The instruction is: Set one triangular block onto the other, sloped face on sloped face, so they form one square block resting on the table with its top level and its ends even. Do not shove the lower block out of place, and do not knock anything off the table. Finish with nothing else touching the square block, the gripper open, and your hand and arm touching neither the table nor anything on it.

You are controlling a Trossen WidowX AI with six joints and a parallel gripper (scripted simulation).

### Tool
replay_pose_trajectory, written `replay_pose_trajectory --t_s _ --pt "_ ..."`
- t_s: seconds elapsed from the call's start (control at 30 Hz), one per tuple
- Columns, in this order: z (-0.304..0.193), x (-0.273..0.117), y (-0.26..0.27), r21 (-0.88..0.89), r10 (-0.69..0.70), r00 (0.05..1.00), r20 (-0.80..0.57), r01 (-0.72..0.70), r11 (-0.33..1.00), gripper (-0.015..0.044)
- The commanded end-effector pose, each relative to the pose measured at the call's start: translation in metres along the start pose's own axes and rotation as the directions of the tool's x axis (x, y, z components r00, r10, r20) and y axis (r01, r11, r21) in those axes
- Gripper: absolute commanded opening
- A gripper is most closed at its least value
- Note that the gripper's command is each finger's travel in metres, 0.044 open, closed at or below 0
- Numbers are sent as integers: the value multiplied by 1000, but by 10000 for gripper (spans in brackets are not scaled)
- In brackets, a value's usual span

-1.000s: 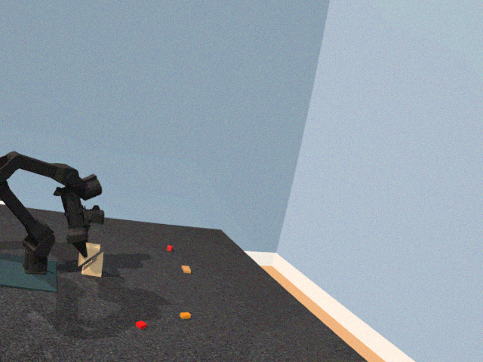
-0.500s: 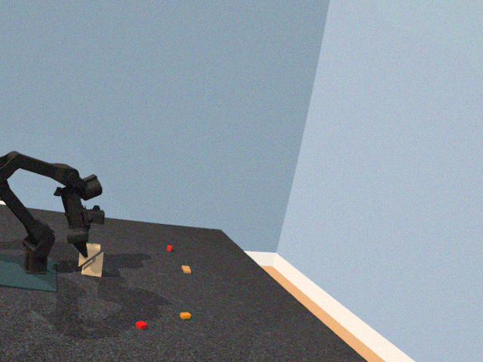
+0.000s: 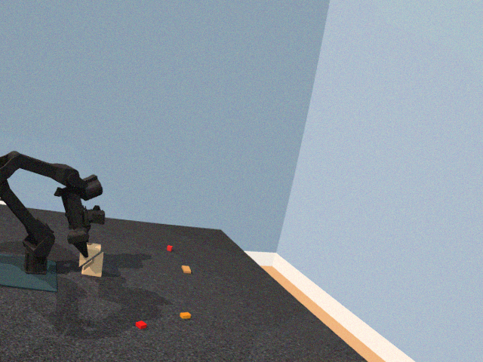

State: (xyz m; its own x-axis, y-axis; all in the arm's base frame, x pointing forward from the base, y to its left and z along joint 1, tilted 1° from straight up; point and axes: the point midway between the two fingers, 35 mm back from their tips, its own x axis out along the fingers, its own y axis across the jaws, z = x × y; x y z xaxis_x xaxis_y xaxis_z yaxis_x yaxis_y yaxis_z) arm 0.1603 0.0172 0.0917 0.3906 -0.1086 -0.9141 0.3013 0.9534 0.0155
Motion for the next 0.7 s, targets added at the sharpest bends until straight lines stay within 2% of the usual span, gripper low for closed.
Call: replay_pose_trajectory --t_s 0.0,0.67 --pt "0 2 1 -5 4 1000 -2 -4 1000 0" --pt "0 16 0 -5 3 1000 -2 -3 1000 0"
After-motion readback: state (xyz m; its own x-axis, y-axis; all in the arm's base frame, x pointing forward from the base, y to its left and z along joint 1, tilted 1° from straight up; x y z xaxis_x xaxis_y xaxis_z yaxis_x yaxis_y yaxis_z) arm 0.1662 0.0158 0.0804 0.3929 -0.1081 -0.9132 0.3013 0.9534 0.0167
